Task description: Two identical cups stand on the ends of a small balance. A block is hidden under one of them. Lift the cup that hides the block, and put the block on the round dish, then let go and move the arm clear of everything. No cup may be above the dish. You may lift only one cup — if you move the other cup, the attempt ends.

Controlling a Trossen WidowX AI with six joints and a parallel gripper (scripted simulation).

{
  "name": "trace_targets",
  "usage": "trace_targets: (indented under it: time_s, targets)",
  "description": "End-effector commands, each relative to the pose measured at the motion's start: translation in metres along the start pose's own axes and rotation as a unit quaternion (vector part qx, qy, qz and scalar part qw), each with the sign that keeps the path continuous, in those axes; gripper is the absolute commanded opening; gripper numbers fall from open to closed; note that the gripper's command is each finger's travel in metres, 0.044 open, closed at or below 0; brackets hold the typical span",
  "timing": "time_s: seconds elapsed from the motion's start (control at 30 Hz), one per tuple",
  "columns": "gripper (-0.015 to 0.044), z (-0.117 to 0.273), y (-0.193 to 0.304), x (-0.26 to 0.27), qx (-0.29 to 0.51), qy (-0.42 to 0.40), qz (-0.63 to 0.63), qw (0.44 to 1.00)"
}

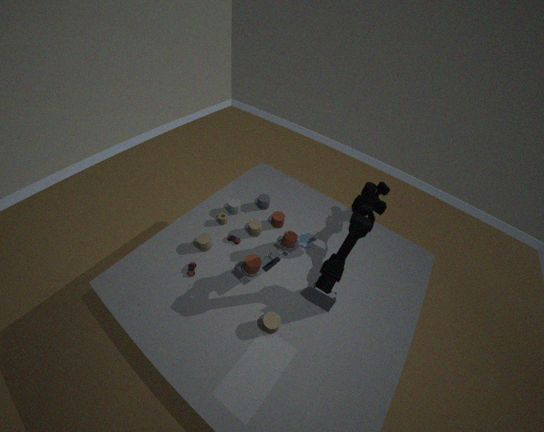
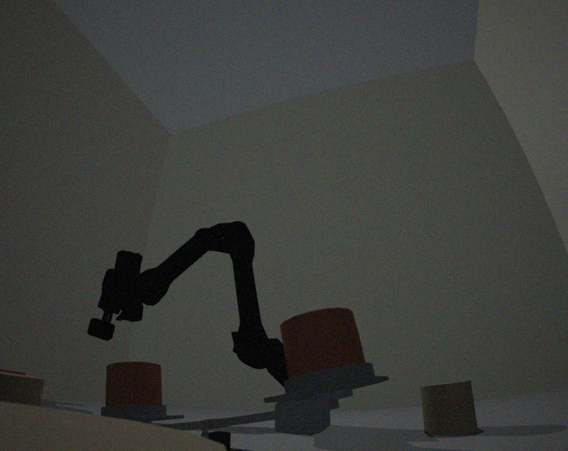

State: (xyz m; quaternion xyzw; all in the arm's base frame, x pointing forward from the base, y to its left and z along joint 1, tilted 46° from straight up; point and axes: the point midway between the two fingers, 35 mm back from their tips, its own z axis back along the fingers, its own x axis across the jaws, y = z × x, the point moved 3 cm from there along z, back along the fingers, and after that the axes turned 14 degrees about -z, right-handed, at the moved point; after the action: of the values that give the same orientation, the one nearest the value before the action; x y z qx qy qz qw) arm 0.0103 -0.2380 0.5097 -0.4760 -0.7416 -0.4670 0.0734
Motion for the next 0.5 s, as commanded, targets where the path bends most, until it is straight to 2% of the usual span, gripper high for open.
trace_targets:
  time_s: [0.0,0.47]
  targets:
    - [0.0440,0.006,0.008,-0.025,0.004,0.049,0.018,0.999]
    - [0.0440,0.051,0.049,-0.100,0.070,0.207,0.022,0.976]
